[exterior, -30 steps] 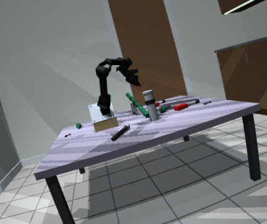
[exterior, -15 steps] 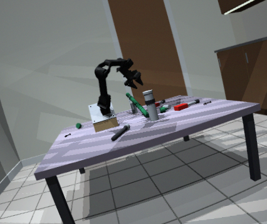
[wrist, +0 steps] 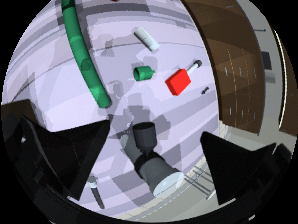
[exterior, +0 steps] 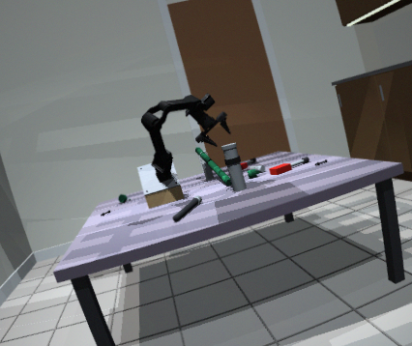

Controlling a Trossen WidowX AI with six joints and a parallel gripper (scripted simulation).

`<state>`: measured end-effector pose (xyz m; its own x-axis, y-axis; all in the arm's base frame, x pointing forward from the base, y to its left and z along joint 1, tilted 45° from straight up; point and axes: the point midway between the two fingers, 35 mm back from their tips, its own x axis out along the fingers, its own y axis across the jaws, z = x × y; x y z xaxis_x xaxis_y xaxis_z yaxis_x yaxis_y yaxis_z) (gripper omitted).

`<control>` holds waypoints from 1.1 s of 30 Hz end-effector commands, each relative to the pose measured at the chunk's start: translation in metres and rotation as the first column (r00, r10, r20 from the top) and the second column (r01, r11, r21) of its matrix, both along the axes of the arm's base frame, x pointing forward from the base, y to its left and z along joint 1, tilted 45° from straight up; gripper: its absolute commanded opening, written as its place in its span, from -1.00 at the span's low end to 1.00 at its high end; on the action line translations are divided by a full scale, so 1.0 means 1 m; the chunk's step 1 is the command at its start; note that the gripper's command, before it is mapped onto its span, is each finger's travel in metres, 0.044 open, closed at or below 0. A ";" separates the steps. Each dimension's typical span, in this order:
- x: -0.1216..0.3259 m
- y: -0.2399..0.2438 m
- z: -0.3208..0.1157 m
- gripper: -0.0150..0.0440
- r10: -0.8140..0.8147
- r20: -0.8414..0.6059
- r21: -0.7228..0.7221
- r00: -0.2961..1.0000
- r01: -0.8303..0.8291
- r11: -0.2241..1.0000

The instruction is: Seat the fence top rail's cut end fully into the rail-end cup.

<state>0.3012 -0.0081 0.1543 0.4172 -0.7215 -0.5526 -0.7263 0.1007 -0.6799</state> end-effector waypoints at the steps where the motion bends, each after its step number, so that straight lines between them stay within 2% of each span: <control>1: -0.008 -0.030 0.020 1.00 0.093 -0.190 -0.145 0.977 -0.122 0.982; 10: -0.008 -0.031 0.019 1.00 0.093 -0.190 -0.145 0.977 -0.122 0.982; 18: -0.011 -0.065 -0.015 1.00 0.093 -0.189 -0.146 0.978 -0.121 0.982; 33: -0.003 -0.077 -0.025 1.00 0.091 -0.191 -0.141 0.977 -0.119 0.983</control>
<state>0.2968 -0.0822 0.1348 0.4034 -0.7608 -0.5084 -0.8335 -0.0762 -0.5472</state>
